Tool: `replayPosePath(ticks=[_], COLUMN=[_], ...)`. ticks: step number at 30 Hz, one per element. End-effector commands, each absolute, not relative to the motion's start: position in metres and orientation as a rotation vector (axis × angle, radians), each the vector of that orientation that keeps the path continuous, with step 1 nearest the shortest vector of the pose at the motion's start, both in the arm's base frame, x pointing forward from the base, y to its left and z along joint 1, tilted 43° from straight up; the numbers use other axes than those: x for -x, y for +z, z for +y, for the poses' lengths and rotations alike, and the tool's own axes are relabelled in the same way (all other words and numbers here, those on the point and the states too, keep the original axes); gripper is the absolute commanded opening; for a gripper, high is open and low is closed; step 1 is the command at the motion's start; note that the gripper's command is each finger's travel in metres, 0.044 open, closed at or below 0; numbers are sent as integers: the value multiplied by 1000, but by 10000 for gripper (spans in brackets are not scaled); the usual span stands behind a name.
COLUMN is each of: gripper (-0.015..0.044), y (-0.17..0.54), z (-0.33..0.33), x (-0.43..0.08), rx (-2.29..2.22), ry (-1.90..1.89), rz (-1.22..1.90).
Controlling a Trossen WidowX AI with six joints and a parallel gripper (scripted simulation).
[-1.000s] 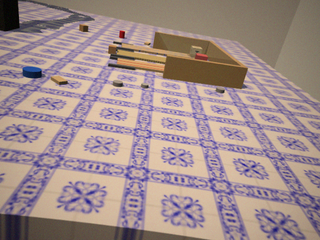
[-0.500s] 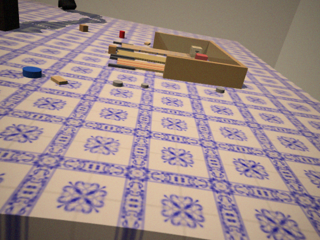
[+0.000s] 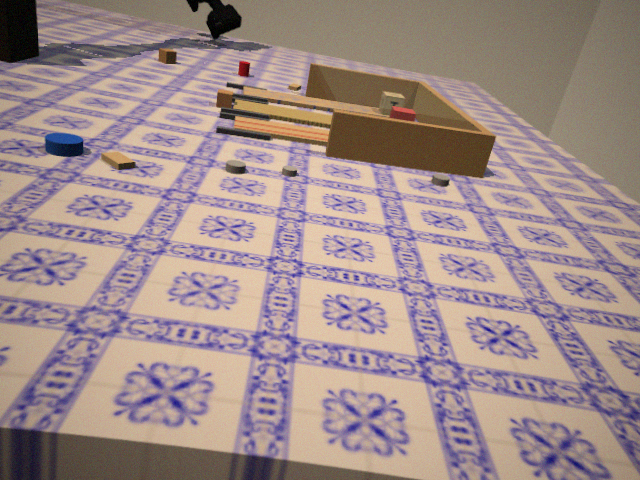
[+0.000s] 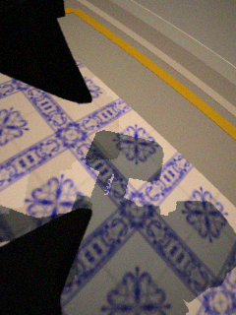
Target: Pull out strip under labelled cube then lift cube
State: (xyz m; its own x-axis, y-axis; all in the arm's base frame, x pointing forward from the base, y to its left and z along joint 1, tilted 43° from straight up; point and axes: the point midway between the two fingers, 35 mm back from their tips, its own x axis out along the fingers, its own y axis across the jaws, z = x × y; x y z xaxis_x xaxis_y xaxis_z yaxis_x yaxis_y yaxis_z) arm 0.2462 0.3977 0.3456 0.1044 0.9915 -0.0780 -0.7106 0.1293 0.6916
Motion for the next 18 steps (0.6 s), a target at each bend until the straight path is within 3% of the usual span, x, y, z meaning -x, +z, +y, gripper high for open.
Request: replayPosePath(ticks=[1,10,18], gripper=[400,400,400], y=[316,252,197], z=[353,237,119], x=[-297,-374,-401], rx=[-553,-557,-588], ry=[1221,937,685], rz=[595,583,577])
